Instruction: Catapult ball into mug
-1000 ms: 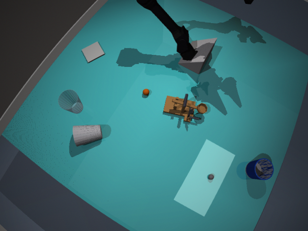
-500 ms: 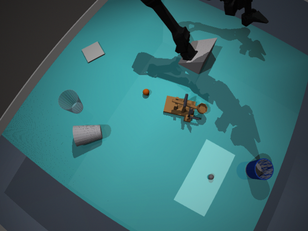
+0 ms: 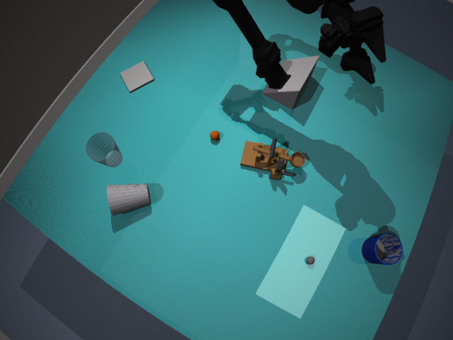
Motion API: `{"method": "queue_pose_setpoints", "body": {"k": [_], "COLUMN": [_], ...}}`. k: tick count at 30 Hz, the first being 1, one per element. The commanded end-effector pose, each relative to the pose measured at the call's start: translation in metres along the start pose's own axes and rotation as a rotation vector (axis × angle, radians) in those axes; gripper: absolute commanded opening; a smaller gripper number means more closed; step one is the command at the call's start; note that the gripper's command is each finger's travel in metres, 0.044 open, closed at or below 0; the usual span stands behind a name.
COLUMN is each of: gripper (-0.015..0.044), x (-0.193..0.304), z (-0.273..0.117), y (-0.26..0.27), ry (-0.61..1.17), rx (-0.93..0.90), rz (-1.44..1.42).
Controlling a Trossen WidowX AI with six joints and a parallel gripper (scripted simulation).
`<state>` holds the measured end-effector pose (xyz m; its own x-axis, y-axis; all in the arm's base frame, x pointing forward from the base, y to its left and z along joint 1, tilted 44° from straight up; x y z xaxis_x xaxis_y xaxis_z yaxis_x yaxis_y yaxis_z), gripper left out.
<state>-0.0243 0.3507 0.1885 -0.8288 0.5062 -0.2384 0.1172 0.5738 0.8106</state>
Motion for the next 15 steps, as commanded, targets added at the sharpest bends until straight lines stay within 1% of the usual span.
{"method": "queue_pose_setpoints", "body": {"k": [1, 15], "gripper": [0.044, 0.044], "x": [-0.019, -0.09], "z": [0.021, 0.077], "y": [-0.002, -0.023], "ry": [-0.068, -0.258], "rx": [0.095, 0.458], "rz": [0.002, 0.046]}}
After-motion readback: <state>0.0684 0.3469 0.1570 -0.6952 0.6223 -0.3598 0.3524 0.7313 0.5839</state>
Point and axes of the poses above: the point midway between the two fingers, 35 mm back from their tips, its own z axis out along the fingers, its own y axis across the jaws, x = y × z, the point moved 10 cm from there along -z, back along the fingers, and after that the axes turned 1 degree about z, right-handed, at the moved point
